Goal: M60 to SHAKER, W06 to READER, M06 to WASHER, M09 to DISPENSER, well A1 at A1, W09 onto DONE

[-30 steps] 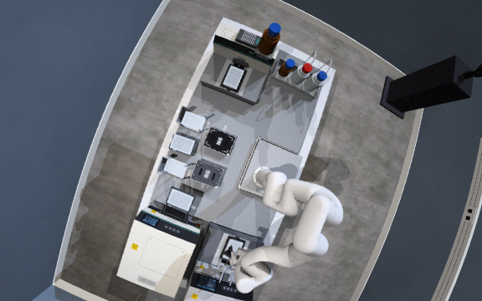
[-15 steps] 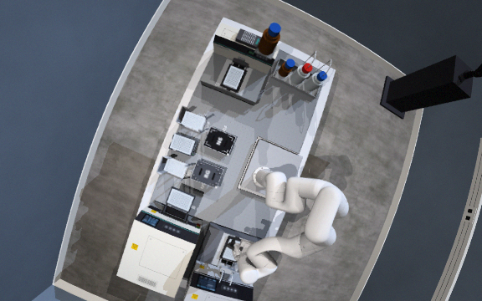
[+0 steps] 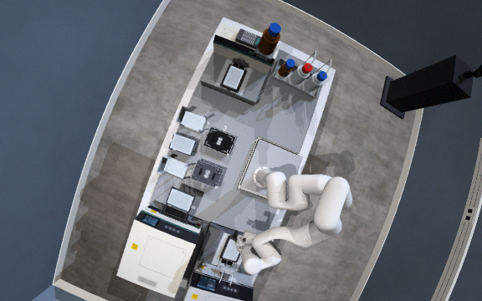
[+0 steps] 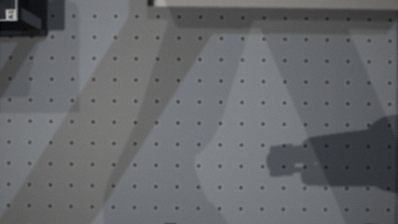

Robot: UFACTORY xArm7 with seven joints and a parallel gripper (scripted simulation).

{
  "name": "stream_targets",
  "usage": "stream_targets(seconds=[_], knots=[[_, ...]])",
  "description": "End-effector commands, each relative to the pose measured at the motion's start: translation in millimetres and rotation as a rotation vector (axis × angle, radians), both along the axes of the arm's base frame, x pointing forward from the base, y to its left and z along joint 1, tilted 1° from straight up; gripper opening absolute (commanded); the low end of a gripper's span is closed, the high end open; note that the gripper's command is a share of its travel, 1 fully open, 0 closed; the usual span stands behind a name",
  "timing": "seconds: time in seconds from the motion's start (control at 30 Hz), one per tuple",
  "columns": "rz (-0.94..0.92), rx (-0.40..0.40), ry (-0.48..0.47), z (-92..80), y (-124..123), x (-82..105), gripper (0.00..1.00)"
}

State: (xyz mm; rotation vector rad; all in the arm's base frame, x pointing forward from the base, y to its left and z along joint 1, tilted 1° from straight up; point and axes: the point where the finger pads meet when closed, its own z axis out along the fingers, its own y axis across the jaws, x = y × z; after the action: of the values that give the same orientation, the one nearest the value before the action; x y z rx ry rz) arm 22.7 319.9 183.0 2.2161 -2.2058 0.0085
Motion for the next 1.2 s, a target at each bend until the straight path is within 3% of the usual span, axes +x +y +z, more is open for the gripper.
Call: stream_targets(seconds=[0.0,1.17], knots=[[0.0,0.004,-0.002,2.0,-10,3.8,1.0],[0.0,0.004,-0.003,2.2,-52,96.2,1.0]])
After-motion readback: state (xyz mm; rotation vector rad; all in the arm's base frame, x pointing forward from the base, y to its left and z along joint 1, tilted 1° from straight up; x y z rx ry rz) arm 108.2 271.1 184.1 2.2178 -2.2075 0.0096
